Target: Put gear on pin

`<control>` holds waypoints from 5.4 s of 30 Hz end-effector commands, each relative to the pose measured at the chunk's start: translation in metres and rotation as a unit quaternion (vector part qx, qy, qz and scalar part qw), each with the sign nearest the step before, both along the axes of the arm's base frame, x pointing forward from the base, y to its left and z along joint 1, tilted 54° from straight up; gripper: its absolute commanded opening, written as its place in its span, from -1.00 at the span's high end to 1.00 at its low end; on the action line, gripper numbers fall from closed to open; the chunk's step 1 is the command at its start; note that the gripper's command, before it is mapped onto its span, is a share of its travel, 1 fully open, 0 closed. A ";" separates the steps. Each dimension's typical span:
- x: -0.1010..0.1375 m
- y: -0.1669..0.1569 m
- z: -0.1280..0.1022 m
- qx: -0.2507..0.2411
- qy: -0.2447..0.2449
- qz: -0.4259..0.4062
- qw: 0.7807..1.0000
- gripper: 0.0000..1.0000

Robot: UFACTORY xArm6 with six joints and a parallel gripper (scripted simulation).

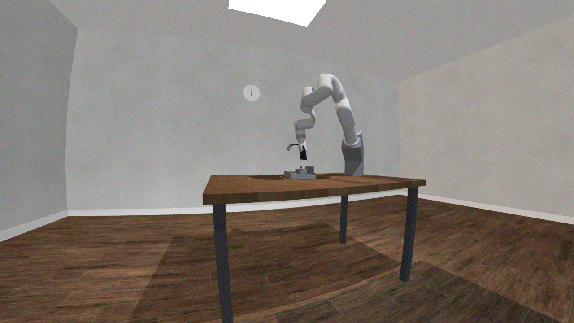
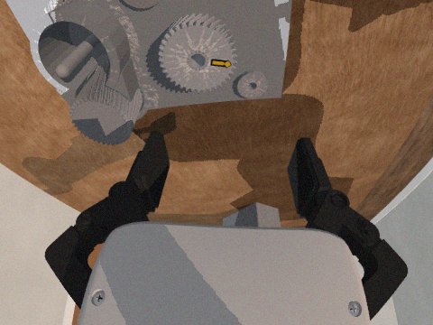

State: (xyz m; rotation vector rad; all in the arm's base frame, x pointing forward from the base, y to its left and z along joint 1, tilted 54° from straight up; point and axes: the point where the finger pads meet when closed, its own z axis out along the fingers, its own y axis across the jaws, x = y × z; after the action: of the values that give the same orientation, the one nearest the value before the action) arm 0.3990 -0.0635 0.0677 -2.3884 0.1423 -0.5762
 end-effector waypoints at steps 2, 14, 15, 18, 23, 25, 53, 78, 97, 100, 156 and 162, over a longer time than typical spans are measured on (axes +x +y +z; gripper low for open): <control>0.012 0.007 0.010 0.014 -0.031 -0.017 0.999 -1.00; 0.021 0.012 0.019 0.026 -0.054 -0.030 0.998 -1.00; 0.022 0.013 0.020 0.026 -0.056 -0.031 0.998 -1.00; 0.023 0.013 0.021 0.028 -0.059 -0.033 0.997 -1.00; 0.024 0.014 0.022 0.029 -0.062 -0.035 0.997 -1.00; 0.024 0.014 0.022 0.029 -0.062 -0.035 0.997 -1.00; 0.025 0.013 0.023 -0.076 -0.183 0.098 0.975 -1.00; 0.025 0.013 0.023 -0.102 -0.213 0.130 0.963 -0.87; 0.025 0.014 0.023 -0.102 -0.213 0.130 0.963 -0.87; 0.026 0.014 0.023 -0.102 -0.213 0.130 0.963 -0.87; 0.048 0.038 -0.002 -0.102 -0.213 0.130 0.963 -0.87; 0.048 0.038 -0.002 -0.102 -0.213 0.130 0.963 -0.87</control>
State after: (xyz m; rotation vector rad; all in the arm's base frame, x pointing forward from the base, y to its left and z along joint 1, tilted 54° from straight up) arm 0.4471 -0.0247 0.0651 -2.3591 -0.4320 -0.9943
